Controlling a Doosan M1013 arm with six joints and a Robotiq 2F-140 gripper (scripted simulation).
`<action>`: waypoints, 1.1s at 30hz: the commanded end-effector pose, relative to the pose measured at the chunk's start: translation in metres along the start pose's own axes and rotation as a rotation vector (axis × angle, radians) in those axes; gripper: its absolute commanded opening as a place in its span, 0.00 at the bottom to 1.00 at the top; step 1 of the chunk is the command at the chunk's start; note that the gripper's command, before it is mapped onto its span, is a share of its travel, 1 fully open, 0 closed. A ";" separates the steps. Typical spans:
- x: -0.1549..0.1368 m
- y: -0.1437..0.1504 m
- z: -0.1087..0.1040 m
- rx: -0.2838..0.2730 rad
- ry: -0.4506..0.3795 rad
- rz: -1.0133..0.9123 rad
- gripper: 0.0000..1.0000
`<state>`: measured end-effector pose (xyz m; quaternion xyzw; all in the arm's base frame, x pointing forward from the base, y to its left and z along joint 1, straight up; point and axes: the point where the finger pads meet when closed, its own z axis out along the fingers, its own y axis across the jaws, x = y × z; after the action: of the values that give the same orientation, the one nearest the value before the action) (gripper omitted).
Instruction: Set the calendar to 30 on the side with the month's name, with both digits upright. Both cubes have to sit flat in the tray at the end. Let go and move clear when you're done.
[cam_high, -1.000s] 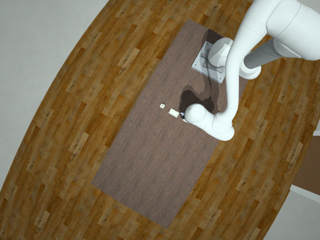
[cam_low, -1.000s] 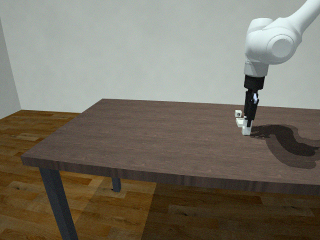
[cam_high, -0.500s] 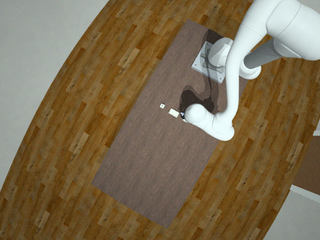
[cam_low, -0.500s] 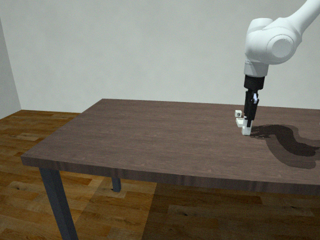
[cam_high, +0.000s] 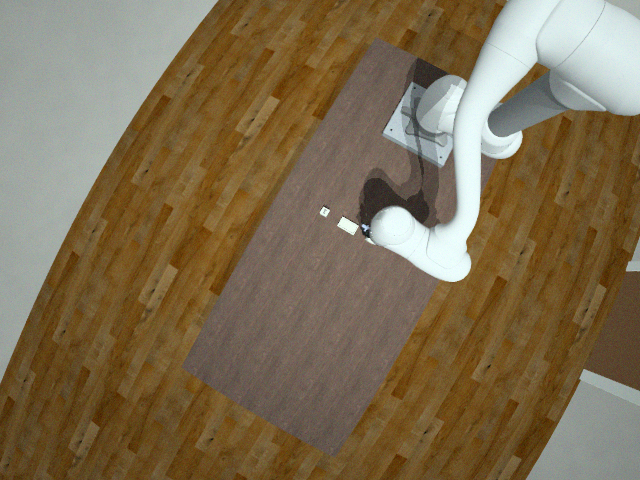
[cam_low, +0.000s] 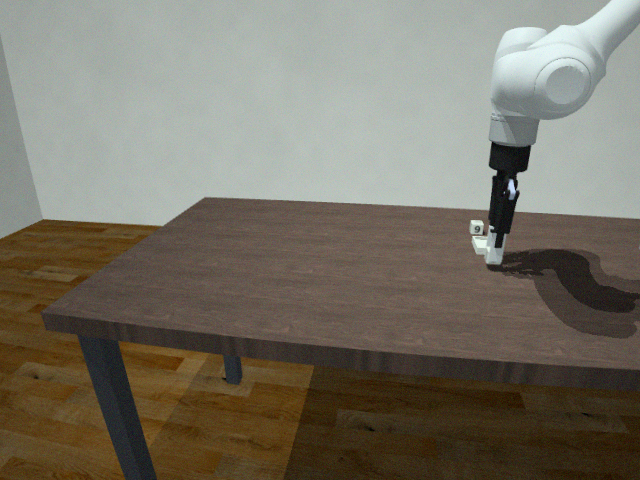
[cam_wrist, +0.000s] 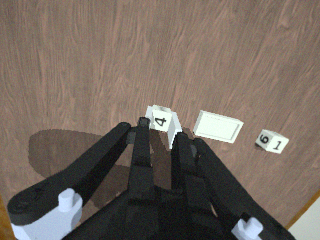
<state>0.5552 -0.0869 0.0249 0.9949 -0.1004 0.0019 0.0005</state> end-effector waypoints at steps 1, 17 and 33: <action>0.000 0.000 -0.017 0.000 0.000 0.000 0.24; 0.000 0.000 -0.085 0.000 0.000 0.000 0.24; 0.000 0.083 -0.095 0.000 0.000 0.002 0.24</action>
<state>0.5447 -0.1387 0.1162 0.9948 -0.1016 0.0016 0.0017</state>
